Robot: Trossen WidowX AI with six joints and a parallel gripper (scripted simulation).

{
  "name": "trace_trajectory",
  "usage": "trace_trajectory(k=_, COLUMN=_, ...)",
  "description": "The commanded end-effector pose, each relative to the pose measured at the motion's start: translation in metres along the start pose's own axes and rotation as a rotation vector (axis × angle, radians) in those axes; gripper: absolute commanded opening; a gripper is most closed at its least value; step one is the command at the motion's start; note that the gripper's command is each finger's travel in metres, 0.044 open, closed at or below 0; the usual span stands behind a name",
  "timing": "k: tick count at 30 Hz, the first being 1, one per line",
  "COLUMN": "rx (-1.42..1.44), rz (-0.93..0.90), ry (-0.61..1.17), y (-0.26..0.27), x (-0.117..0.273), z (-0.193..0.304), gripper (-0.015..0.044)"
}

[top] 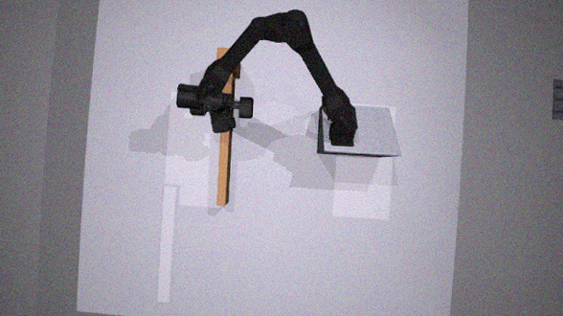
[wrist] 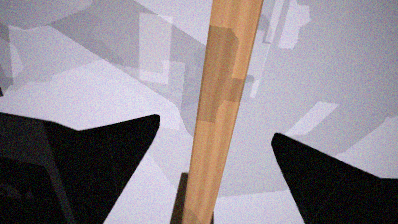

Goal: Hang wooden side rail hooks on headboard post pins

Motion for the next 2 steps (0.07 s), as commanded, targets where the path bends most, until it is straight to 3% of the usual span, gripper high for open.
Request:
trace_trajectory(k=1, rx=0.001, rz=0.001, ry=0.0, y=-0.0001, x=0.0004, z=0.0001, gripper=0.044)
trace_trajectory(k=2, rx=0.001, rz=0.001, ry=0.0, y=-0.0001, x=0.0004, z=0.0001, gripper=0.044)
Point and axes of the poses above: the point midway between the two fingers, 35 mm back from their tips, its own x axis back along the fingers, its own y axis across the jaws, z = x × y, the point moved 3 cm from there along x, back along the fingers, and after that the axes turned 9 degrees about x, right-handed, at the moved point
